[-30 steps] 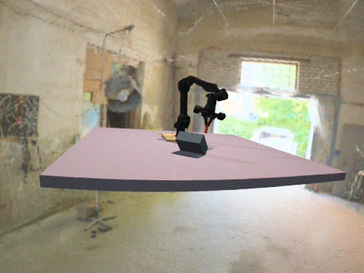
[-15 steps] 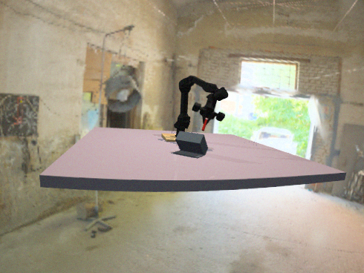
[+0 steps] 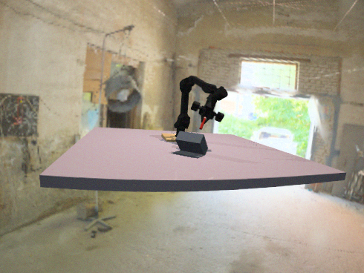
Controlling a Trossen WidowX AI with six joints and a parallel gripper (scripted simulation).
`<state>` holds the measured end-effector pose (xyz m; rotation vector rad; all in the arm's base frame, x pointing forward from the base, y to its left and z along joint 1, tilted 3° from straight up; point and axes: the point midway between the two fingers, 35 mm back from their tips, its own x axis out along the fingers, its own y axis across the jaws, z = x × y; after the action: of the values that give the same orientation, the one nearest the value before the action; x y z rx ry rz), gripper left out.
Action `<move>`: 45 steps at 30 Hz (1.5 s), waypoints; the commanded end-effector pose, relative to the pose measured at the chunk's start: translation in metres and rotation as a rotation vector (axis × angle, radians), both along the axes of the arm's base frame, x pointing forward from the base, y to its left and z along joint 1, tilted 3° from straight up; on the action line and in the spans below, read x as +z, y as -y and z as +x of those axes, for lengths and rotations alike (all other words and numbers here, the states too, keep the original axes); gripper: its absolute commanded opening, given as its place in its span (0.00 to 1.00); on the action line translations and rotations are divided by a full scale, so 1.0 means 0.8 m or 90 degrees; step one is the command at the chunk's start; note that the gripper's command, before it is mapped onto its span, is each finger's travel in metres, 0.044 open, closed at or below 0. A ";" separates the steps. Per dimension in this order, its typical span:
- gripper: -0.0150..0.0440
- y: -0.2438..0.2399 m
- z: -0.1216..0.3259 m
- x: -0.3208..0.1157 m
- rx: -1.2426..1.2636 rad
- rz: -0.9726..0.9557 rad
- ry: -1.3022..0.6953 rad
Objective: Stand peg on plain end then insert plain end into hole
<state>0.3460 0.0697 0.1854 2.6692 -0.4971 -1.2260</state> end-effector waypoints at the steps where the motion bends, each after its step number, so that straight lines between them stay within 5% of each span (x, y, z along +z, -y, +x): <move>1: 0.25 0.005 0.007 -0.006 -0.002 -0.007 0.001; 45: 0.25 0.043 0.062 -0.054 -0.017 -0.017 0.020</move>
<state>0.3945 0.0358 0.1480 2.6794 -0.5590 -1.1682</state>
